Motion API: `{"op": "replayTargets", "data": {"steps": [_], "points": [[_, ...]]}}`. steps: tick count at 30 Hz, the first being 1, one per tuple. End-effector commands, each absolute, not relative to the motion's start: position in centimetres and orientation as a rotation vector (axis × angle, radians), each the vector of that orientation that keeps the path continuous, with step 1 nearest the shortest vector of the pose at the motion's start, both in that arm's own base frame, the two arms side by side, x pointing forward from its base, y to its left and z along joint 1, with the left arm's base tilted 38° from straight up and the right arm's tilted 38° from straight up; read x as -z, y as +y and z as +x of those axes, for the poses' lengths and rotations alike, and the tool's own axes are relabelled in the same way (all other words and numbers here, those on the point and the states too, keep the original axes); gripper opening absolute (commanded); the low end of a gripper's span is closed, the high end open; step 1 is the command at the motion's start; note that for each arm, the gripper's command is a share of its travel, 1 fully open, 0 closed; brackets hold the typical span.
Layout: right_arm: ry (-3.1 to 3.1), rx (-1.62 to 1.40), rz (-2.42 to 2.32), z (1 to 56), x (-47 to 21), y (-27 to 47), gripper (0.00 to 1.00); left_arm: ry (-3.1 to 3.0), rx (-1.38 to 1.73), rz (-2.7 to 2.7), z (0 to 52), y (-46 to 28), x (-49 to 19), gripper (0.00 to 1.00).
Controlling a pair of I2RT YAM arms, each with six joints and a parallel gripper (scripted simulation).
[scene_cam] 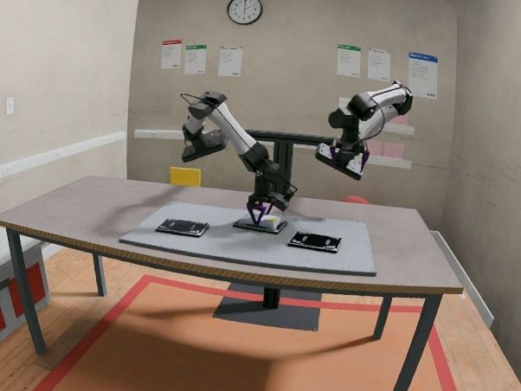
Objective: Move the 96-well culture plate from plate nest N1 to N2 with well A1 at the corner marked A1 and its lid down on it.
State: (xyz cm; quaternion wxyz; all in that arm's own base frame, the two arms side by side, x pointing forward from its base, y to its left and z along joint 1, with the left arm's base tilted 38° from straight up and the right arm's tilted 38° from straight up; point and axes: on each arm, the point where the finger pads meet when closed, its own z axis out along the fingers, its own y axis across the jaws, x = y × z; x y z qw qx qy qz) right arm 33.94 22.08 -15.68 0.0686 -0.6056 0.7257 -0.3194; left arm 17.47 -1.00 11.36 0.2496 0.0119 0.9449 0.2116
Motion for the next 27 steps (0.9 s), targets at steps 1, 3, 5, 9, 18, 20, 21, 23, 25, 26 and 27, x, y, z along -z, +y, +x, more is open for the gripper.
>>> {"op": "replayTargets", "data": {"steps": [1,3,5,9,18,20,21,23,25,26,27], "points": [[2.196,0.973,-1.844,33.77,16.67,21.39,0.00,2.568,-0.555,0.029,17.66,-1.24,-11.52,1.00],[2.196,0.973,-1.844,33.77,16.67,21.40,1.00,2.568,-0.555,0.029,17.66,-1.24,-11.52,1.00],[2.196,0.973,-1.844,33.77,16.67,21.39,1.00,2.568,-0.555,0.029,17.66,-1.24,-11.52,1.00],[2.196,0.973,-1.844,33.77,16.67,21.40,1.00,2.568,-0.555,0.029,17.66,-1.24,-11.52,1.00],[2.196,0.973,-1.844,33.77,16.67,21.40,1.00,2.568,-0.555,0.029,17.66,-1.24,-11.52,1.00],[2.196,0.973,-1.844,33.77,16.67,21.40,1.00,2.568,-0.555,0.029,17.66,-1.24,-11.52,1.00],[2.196,0.973,-1.844,33.77,16.67,21.40,1.00,2.568,-0.555,0.029,17.66,-1.24,-11.52,1.00],[2.196,0.973,-1.844,33.77,16.67,21.40,1.00,2.568,-0.555,0.029,17.66,-1.24,-11.52,1.00],[2.196,0.973,-1.844,33.77,16.67,21.40,1.00,2.568,-0.555,0.029,17.66,-1.24,-11.52,1.00],[2.196,0.973,-1.844,33.77,16.67,21.40,1.00,2.568,-0.555,0.029,17.66,-1.24,-11.52,1.00],[2.196,0.973,-1.844,33.77,16.67,21.40,1.00,2.568,-0.555,0.029,17.66,-1.24,-11.52,1.00]]}}
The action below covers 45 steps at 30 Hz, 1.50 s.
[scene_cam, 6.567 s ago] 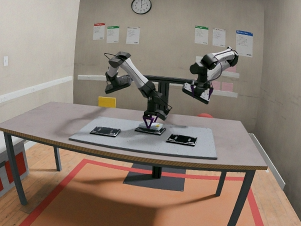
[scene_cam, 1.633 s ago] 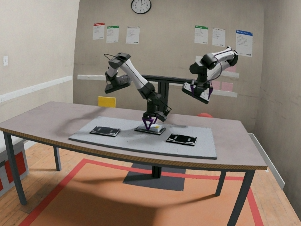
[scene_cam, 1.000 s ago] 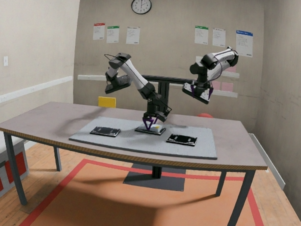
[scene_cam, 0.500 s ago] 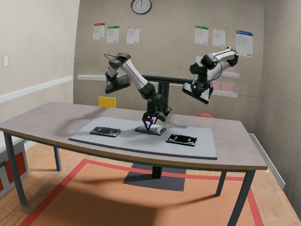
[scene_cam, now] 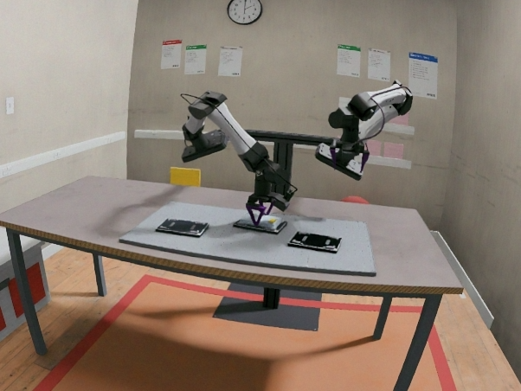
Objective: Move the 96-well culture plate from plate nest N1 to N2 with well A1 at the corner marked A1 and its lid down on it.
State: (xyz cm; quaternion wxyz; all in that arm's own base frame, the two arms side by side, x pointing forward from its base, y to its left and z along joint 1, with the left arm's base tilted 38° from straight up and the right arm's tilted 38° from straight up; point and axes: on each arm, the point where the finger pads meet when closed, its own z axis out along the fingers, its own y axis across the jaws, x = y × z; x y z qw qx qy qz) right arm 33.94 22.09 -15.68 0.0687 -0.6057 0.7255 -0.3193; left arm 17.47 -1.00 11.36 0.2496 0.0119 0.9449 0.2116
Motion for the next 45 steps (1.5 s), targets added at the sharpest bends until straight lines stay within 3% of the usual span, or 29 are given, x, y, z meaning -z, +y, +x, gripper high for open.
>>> {"op": "replayTargets", "data": {"steps": [1,45], "points": [[2.196,0.973,-1.844,33.77,16.67,21.40,1.00,2.568,-0.555,0.029,17.66,-1.24,-11.52,1.00],[2.195,0.975,-1.851,33.36,16.82,21.16,1.00,2.568,-0.555,0.029,17.66,-1.24,-11.52,1.00]]}}
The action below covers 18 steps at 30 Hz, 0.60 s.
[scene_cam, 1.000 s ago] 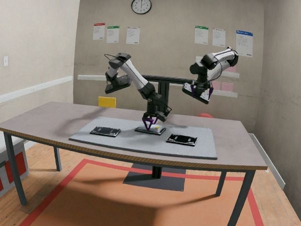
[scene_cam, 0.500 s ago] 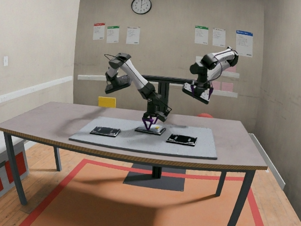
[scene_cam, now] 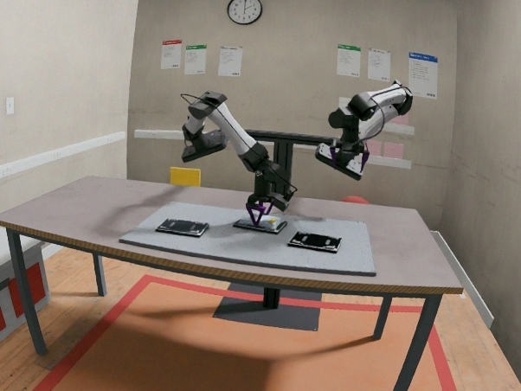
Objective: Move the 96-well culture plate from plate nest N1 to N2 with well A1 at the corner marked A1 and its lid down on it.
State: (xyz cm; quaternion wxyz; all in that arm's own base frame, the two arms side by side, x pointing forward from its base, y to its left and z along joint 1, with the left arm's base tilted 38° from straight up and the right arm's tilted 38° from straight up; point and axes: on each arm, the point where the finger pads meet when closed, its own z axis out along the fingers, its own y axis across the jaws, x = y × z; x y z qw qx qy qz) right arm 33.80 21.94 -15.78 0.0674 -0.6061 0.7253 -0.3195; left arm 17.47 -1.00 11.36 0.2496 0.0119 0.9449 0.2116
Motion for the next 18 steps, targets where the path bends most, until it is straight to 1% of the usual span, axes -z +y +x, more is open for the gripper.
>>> {"op": "replayTargets", "data": {"steps": [1,18], "points": [[2.194,0.973,-1.846,33.50,16.76,21.30,1.00,2.568,-0.555,0.029,17.66,-1.24,-11.52,1.00],[2.197,0.975,-1.849,33.38,16.82,21.06,1.00,2.568,-0.555,0.029,17.66,-1.24,-11.52,1.00]]}}
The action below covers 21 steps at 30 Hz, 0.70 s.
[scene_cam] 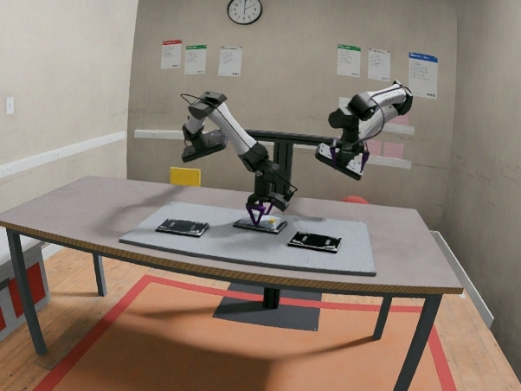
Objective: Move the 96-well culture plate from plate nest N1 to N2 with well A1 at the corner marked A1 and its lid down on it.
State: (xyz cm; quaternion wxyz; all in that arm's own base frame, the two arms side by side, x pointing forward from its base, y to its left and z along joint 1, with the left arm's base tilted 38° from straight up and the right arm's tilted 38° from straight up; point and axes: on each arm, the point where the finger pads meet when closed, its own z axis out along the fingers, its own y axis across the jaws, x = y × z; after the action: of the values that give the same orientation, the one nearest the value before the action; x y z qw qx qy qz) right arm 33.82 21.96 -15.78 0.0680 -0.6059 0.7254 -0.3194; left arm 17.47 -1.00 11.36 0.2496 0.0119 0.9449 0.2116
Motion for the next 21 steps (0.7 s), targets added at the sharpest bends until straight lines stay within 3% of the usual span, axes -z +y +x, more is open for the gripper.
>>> {"op": "replayTargets", "data": {"steps": [1,21], "points": [[2.197,0.975,-1.849,33.39,16.82,21.05,1.00,2.568,-0.555,0.029,17.66,-1.24,-11.52,1.00],[2.200,0.975,-1.845,33.61,16.70,21.06,1.00,2.568,-0.555,0.029,17.66,-1.24,-11.52,1.00]]}}
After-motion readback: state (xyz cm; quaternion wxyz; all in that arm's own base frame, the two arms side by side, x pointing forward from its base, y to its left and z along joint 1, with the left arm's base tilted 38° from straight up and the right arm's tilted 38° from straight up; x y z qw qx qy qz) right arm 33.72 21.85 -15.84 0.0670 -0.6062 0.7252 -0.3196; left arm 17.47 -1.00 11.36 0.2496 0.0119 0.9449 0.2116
